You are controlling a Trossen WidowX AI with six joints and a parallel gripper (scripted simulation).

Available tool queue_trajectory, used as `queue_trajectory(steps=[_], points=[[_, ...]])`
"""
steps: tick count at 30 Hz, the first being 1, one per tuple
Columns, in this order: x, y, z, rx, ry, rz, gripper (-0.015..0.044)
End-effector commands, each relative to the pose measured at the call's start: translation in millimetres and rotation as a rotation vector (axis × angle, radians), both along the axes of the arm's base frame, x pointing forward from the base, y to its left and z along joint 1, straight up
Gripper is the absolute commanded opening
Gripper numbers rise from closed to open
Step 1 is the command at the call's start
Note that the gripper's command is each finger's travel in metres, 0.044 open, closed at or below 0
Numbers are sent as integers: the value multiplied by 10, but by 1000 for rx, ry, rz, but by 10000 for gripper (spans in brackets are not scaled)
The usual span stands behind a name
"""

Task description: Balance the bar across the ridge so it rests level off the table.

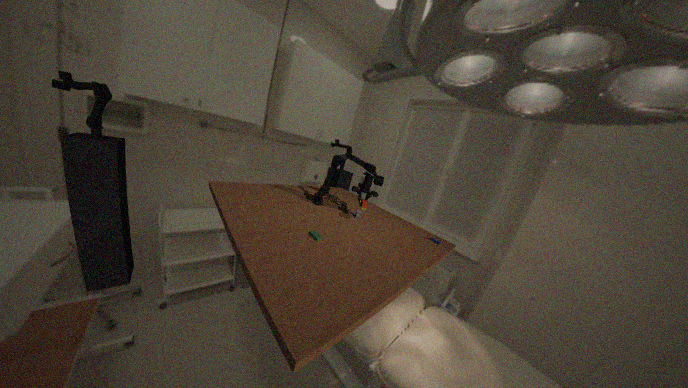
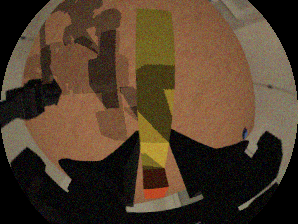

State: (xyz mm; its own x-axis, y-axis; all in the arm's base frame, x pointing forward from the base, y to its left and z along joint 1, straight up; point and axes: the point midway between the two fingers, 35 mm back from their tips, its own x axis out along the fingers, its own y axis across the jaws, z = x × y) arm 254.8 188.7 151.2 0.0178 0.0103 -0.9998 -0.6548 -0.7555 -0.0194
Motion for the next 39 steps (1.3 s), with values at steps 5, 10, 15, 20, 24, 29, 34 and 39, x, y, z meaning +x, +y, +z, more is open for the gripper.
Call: queue_trajectory(steps=[5, 10, 15, 20, 24, 29, 34, 39], points=[[-52, 22, -34, 8, -7, 27, 0], [-57, 27, -115, 8, -7, 28, 0], [-53, 25, -198, 8, -7, 28, 0], [-52, 21, -281, 8, -7, 28, 0], [-52, 17, -347, 8, -7, 28, 0], [-54, 11, -417, 8, -7, 29, 0], [-53, 11, -417, 8, -7, 29, 0], [-54, 10, -410, 8, -7, 29, 0]])
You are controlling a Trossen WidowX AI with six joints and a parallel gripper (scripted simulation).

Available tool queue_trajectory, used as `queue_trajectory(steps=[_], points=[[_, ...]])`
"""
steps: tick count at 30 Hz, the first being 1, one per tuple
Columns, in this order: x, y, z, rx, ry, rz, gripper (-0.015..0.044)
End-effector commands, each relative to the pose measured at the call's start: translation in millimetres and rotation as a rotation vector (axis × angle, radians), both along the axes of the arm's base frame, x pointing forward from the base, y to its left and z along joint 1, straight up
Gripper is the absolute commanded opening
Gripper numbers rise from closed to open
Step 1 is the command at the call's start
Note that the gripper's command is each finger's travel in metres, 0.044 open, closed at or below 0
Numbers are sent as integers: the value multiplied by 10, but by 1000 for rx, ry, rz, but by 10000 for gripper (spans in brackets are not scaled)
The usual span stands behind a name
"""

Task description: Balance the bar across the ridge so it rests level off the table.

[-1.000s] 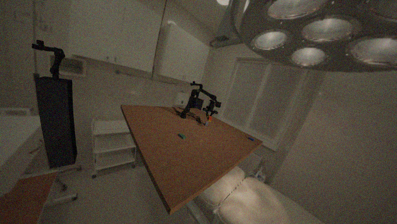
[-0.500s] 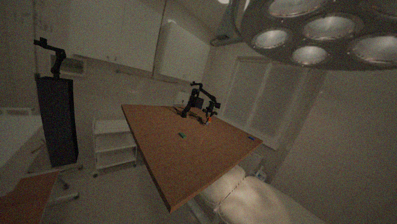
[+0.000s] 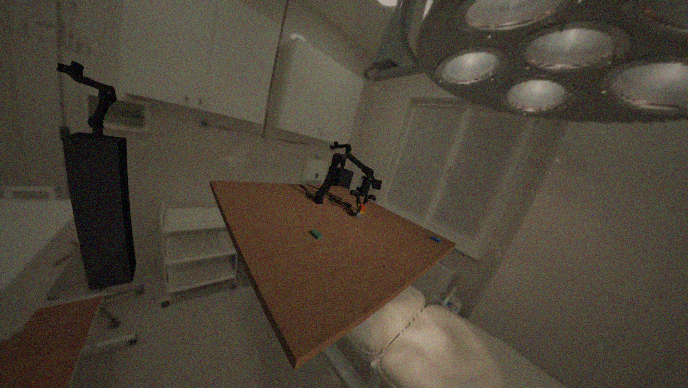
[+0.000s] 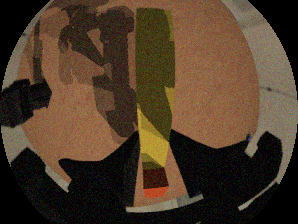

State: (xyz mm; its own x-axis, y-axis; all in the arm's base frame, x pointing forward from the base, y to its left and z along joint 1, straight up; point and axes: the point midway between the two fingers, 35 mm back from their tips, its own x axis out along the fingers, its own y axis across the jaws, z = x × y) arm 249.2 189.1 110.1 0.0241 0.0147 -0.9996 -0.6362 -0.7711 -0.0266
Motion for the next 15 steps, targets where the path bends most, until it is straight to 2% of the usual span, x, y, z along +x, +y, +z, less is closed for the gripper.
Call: queue_trajectory(steps=[1, 15], points=[[2, 6, 1, 4, 0, 4, 0], [2, 6, -11, 4, 0, 4, 0]])
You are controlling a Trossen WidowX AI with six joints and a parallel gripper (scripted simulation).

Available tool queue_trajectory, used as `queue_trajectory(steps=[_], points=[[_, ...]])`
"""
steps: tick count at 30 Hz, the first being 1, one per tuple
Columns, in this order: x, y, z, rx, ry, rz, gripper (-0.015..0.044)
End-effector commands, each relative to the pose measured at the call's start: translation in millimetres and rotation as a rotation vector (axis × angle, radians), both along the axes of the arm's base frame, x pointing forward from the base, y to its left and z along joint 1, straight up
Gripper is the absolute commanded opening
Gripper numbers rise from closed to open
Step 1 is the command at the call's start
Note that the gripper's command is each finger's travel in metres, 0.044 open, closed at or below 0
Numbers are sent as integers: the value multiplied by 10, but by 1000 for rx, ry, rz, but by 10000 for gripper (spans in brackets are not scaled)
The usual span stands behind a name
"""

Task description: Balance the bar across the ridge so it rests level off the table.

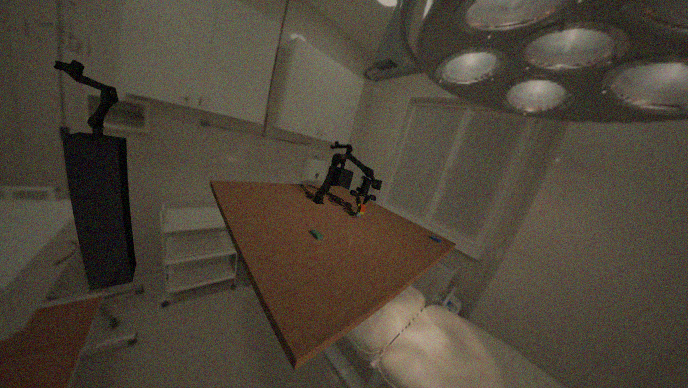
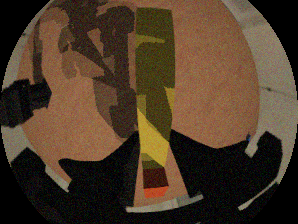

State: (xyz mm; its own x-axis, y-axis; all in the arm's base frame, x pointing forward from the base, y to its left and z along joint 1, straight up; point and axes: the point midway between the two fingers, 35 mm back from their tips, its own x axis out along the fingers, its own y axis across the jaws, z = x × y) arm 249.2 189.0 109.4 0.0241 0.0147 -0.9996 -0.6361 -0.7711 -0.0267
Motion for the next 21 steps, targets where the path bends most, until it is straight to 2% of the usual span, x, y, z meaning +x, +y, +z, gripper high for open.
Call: queue_trajectory(steps=[1, 21], points=[[3, 7, -5, 4, 0, 4, 0], [4, 6, -22, 4, 0, 4, 0]])
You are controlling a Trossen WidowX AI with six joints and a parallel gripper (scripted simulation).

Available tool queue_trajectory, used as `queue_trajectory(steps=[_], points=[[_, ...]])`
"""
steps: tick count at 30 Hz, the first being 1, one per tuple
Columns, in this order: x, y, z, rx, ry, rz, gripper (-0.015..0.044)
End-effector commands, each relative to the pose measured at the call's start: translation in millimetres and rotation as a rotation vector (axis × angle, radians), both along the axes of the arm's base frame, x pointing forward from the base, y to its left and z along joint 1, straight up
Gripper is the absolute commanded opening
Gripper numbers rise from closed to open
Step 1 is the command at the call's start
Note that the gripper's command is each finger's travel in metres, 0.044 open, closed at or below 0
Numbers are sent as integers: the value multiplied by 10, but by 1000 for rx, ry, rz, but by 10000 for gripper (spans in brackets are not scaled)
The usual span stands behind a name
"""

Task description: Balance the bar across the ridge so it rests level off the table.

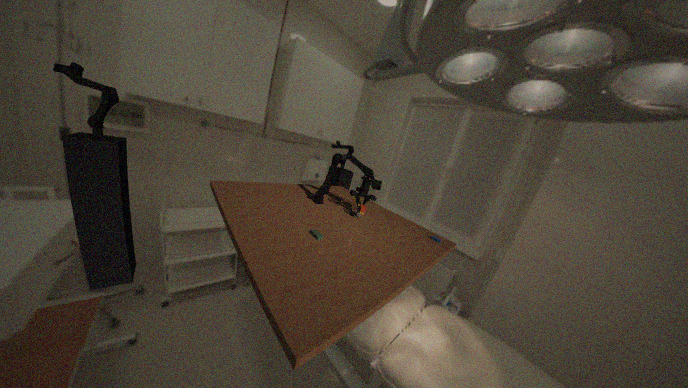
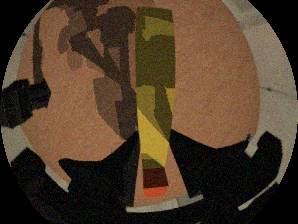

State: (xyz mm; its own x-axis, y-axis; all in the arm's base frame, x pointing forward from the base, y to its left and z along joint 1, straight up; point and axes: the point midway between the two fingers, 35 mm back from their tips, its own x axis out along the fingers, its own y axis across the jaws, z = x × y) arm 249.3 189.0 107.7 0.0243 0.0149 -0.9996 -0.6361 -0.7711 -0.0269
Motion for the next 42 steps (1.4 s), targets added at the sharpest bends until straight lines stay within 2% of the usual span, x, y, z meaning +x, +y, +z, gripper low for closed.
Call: queue_trajectory(steps=[1, 42], points=[[3, 7, -5, 4, 0, 4, 0], [5, 6, -39, 4, 0, 4, 0]])
